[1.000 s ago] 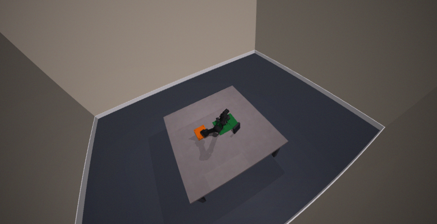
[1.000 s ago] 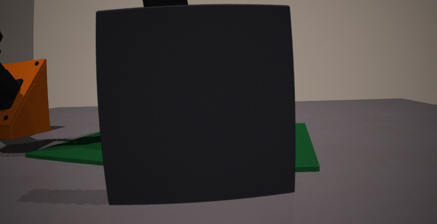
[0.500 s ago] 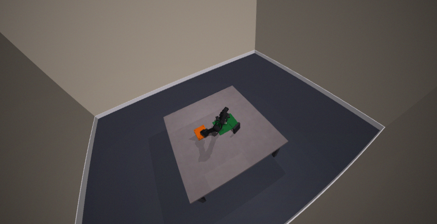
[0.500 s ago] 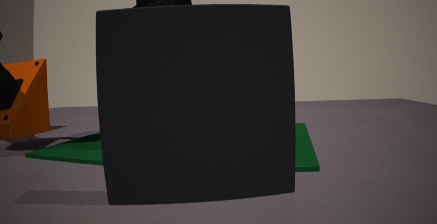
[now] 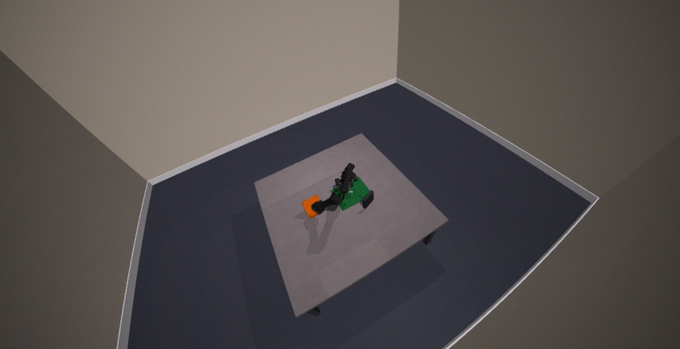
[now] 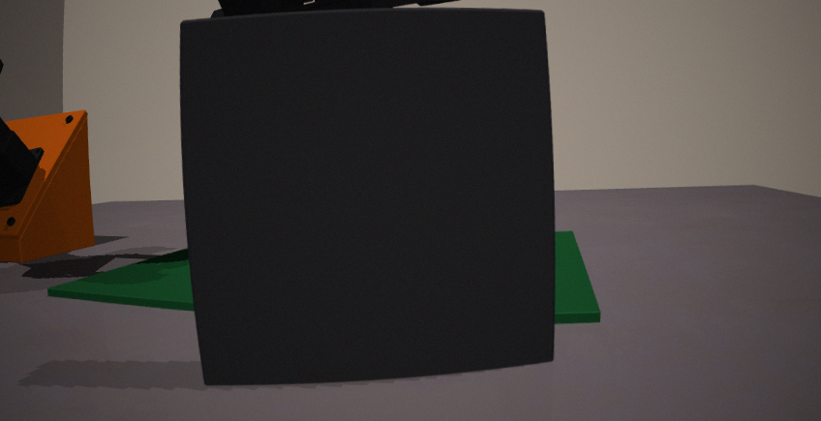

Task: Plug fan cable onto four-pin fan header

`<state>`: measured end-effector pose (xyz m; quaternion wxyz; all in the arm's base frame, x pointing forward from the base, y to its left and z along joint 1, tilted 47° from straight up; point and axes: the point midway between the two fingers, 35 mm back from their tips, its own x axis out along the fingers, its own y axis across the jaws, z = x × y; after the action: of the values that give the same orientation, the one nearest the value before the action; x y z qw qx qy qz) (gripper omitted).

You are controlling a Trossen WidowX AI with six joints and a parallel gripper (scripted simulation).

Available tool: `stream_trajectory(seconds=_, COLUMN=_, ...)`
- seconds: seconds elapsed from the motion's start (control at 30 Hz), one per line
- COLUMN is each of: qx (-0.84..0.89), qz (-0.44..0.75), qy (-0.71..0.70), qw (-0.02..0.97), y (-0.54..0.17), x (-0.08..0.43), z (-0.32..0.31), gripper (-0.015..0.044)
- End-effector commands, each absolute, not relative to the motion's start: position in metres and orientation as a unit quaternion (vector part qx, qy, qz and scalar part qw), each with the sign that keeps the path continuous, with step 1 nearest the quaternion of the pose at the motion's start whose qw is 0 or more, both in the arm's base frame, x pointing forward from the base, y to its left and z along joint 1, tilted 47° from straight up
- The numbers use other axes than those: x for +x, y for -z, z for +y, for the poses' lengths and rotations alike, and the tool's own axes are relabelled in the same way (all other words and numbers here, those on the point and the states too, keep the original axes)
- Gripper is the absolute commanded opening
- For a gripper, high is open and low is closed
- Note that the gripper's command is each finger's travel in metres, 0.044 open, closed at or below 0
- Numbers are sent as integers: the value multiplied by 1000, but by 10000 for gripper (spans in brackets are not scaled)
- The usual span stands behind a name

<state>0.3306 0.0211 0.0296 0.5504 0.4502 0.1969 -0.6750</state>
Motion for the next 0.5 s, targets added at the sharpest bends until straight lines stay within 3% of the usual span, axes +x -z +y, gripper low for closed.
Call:
stream_trajectory(seconds=0.0, qx=448, qz=207, qy=671, qw=553, y=-33, x=332, z=28, gripper=0)
stream_trajectory(seconds=0.47, qx=290, qz=346, qy=618, qw=644, y=-44, x=346, z=18, gripper=0)
